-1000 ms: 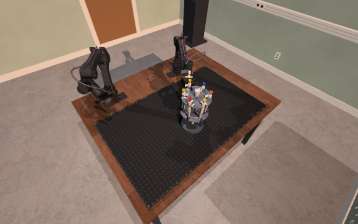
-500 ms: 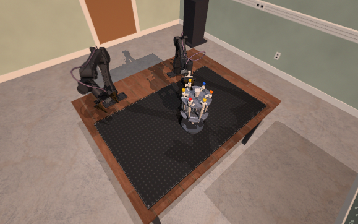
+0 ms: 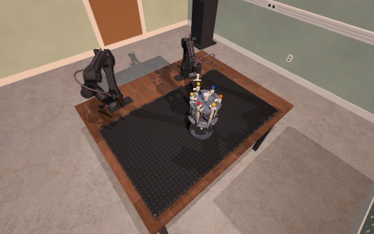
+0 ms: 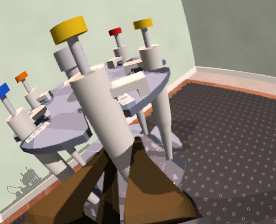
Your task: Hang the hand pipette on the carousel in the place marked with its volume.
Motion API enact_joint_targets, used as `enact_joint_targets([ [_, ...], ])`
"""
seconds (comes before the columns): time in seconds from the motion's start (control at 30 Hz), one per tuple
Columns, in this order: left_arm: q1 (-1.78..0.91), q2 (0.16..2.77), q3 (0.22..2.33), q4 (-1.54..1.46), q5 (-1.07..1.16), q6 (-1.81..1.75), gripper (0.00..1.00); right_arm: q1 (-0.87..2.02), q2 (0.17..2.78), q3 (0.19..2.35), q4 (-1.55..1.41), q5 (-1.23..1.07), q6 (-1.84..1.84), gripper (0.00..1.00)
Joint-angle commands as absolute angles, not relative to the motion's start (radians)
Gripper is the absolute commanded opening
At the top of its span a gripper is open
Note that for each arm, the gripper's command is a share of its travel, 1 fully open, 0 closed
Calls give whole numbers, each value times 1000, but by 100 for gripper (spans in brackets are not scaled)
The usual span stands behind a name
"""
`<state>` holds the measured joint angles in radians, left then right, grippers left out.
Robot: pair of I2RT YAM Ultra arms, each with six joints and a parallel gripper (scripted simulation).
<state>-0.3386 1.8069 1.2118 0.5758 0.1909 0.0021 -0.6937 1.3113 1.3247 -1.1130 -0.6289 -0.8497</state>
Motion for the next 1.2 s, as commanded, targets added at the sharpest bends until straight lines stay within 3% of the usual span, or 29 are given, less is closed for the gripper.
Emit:
enact_joint_targets([
  [0.0,-324,1775,1247,588,203,-5,12,-702,1317,1341,-1102,-648,-857,100],
  [1.17,-320,1770,1251,573,207,-5,12,-702,1317,1341,-1102,-648,-857,100],
])
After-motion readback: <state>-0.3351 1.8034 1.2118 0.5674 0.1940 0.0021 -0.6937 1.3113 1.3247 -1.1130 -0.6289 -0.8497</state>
